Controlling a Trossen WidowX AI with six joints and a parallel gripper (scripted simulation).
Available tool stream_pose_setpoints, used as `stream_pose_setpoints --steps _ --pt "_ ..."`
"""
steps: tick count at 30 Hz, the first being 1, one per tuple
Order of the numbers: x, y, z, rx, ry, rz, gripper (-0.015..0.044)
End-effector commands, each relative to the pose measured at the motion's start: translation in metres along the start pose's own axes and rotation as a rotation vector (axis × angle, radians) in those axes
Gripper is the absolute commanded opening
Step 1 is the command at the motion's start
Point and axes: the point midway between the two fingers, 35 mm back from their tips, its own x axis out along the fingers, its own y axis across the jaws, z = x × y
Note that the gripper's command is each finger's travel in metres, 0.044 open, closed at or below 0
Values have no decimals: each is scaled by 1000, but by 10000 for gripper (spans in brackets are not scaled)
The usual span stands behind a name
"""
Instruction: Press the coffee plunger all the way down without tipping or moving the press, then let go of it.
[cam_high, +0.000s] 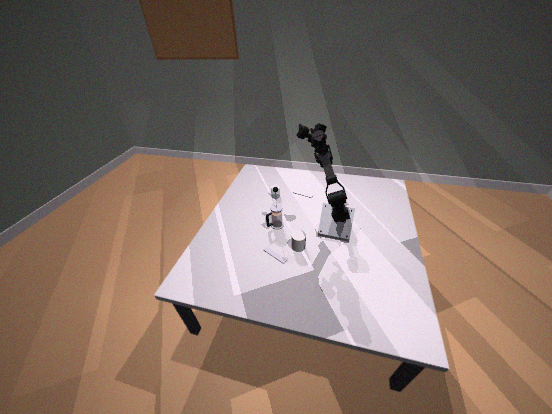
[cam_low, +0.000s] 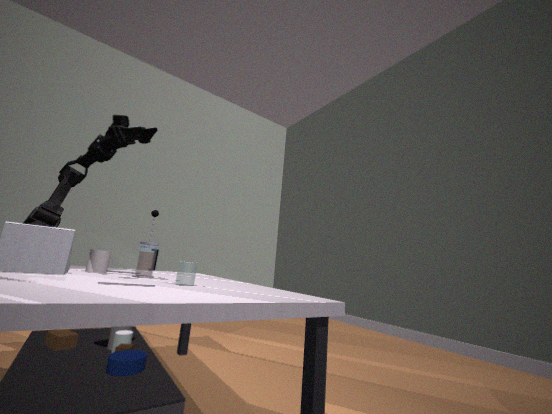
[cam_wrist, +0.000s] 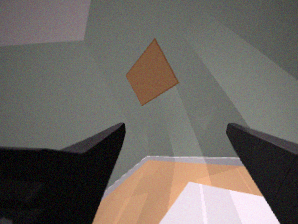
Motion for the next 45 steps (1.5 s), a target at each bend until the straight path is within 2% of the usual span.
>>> stream_pose_setpoints --steps 1,8,15,22,29,45 --pt "-13 21 -52 -168 245 76 440" --pt "-67 61 -139 -432 655 347 440" --pt "-152 104 -202 -555 963 777 440" --pt "-156 103 -216 -560 984 820 440" --pt "-174 81 -256 -557 981 816 440" --pt "-167 86 -273 -560 982 812 440"
